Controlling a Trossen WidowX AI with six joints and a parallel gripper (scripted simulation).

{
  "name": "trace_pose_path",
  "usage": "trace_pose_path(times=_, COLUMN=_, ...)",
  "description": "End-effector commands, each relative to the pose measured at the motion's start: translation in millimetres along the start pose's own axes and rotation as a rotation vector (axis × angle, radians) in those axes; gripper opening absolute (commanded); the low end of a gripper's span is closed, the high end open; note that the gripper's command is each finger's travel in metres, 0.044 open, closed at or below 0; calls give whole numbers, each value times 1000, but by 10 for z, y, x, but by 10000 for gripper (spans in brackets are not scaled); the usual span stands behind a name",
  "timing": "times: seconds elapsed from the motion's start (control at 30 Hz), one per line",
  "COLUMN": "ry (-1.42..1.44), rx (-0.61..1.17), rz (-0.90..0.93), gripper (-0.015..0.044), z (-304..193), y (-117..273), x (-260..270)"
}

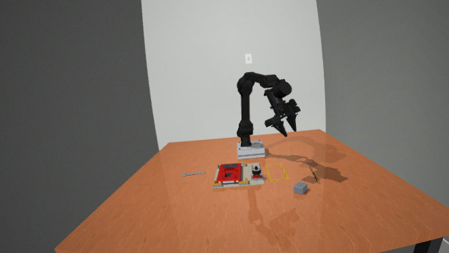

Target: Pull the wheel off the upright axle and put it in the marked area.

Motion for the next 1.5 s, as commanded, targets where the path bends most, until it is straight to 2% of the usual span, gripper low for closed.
trace_pose_path(times=0.0, ry=-187, rx=87, rz=-71, gripper=300, z=-202, y=-134, x=-428)
trace_pose_path(times=0.3, ry=-593, rx=311, rz=-260, gripper=300, z=-851, y=-312, x=-1346)
trace_pose_path(times=0.67, ry=-601, rx=316, rz=-263, gripper=300, z=-921, y=-350, x=-1284)
trace_pose_path(times=1.0, ry=-601, rx=316, rz=-263, gripper=300, z=-1175, y=-950, x=-1392)
trace_pose_path(times=1.1, ry=-601, rx=316, rz=-263, gripper=300, z=-1202, y=-992, x=-1400)
trace_pose_path(times=1.2, ry=-606, rx=333, rz=-256, gripper=221, z=-1199, y=-969, x=-1379)
trace_pose_path(times=1.47, ry=-606, rx=333, rz=-256, gripper=168, z=-1199, y=-969, x=-1379)
Point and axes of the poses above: the point midway between the two fingers, 35 mm back from their tips, its own y axis back along the fingers, its own x axis across the jaws, z = x × y, the point moved 4 cm from there along y, back along the fingers, and after that the axes turned 2 degrees about y, right-handed, at the moved point
